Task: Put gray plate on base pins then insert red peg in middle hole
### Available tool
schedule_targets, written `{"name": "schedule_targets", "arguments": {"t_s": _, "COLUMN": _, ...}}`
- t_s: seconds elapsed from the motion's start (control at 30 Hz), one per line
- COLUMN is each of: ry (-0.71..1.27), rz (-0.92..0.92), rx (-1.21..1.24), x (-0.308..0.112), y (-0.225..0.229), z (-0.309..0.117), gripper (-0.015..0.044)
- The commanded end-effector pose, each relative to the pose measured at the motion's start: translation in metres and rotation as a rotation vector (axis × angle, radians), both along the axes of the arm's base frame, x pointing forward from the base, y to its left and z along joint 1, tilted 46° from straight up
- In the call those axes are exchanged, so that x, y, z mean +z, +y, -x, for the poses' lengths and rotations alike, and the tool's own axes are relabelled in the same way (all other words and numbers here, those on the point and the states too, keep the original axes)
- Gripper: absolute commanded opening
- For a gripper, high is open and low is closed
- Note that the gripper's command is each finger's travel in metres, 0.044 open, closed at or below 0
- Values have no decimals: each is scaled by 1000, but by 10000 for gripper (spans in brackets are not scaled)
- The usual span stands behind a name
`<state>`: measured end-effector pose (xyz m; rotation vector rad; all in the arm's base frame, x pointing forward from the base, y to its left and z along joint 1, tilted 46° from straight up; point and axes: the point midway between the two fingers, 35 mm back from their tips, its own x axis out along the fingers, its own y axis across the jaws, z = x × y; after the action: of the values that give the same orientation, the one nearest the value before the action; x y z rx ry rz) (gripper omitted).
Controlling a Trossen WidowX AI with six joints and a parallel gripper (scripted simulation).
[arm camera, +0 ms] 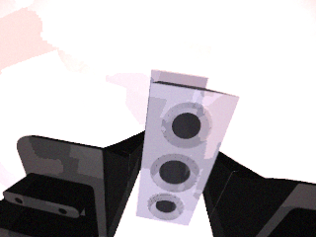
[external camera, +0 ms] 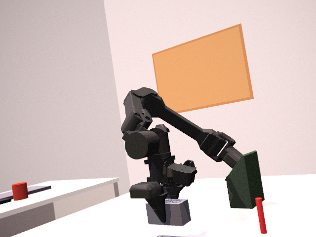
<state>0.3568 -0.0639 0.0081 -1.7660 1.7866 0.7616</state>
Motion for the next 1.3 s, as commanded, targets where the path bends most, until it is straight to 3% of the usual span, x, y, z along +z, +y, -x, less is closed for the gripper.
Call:
{"name": "schedule_targets", "arguments": {"t_s": 0.0, "ry": 2, "rz": 2, "rx": 5, "x": 1, "y": 0, "z": 0, "gripper": 0}}
{"name": "schedule_targets", "arguments": {"t_s": 1.27, "ry": -9, "rz": 1, "rx": 0, "x": -22, "y": -27, "z": -1, "gripper": 0}}
